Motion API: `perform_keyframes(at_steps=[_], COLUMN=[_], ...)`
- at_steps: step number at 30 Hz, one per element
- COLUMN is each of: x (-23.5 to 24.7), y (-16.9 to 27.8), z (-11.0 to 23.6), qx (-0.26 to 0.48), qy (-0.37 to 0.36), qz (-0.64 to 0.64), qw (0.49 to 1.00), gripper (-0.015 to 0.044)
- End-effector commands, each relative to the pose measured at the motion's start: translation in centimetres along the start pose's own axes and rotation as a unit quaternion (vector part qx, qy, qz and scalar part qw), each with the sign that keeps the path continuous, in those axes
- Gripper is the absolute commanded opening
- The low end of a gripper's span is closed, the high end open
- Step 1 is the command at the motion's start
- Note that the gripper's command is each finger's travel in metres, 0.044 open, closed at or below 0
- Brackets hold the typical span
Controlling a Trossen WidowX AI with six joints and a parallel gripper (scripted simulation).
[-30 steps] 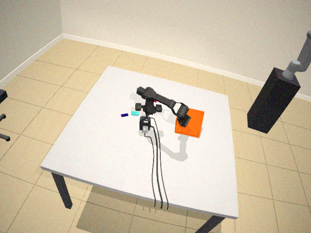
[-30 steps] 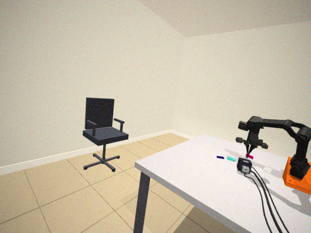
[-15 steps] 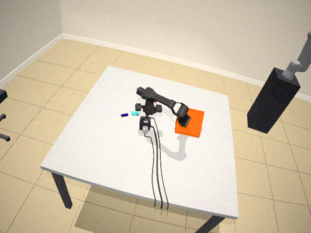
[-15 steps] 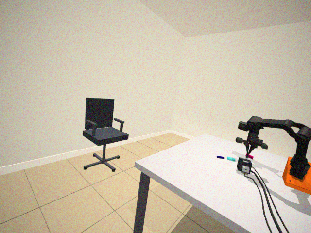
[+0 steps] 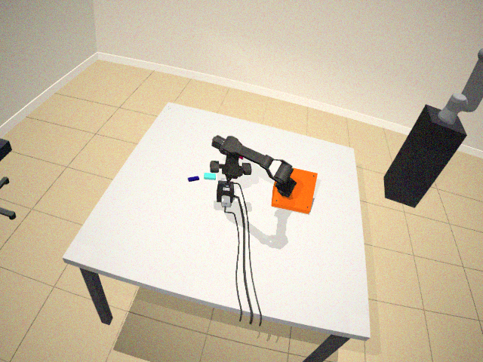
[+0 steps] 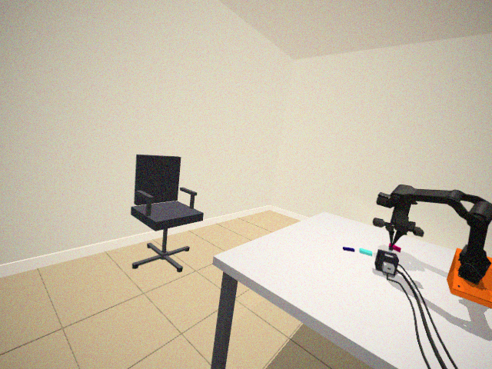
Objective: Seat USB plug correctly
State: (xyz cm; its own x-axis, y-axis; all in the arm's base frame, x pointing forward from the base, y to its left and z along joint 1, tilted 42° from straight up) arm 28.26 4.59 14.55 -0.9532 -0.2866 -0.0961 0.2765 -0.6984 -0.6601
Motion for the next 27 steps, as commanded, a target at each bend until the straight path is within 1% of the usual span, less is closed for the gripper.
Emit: perform_keyframes(at_steps=[1,27], x=[-0.03,-0.05], y=[-0.01,-0.02], z=[-0.05,-0.36], qx=[-0.001,-0.001], qy=[0.001,0.001], qz=[-0.002,-0.004], qw=[1.0,1.0], gripper=[0.0,0.0])
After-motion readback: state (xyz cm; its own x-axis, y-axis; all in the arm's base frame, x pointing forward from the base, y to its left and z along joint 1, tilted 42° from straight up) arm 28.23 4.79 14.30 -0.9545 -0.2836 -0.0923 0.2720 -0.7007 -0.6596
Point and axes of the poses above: the point midway between the two fingers, 35 mm back from their tips, its own z axis back along the fingers, its own x axis across the jaws, y = z × x, the point moved 3 cm from there along z, back along the fingers, and after that the axes turned 6 degrees about -z, right-handed, at the moved point
